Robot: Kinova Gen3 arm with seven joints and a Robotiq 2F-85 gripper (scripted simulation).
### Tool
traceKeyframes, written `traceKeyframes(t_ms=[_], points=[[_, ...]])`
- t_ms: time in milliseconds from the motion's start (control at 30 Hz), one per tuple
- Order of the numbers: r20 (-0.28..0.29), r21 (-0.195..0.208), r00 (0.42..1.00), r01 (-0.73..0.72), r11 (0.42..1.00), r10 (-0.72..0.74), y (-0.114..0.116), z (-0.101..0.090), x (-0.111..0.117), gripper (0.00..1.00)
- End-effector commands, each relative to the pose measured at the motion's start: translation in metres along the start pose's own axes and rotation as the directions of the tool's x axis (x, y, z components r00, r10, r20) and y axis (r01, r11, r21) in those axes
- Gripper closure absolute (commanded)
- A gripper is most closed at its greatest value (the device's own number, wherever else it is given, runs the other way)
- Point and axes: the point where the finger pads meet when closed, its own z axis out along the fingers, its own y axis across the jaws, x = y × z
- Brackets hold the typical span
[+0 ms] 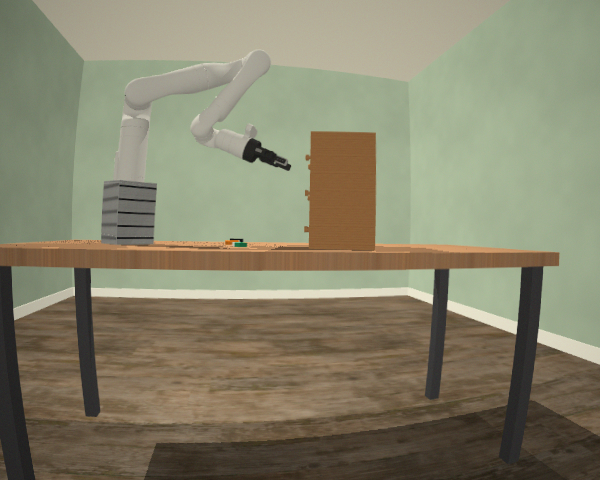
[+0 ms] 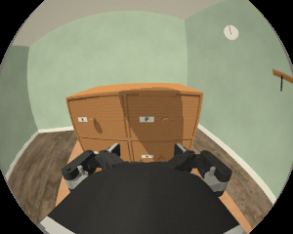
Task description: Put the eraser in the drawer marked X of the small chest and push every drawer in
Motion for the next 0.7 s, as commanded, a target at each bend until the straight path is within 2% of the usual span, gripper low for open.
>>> traceKeyframes(t_ms=[0, 667], points=[[0.005, -0.001, 1.0, 0.005, 1.0, -0.005, 0.0004, 0.0003, -0.0047, 0.0], [-0.037, -0.001, 0.999, 0.005, 1.0, -0.005, 0.0004, 0.0042, -0.0068, 0.0]])
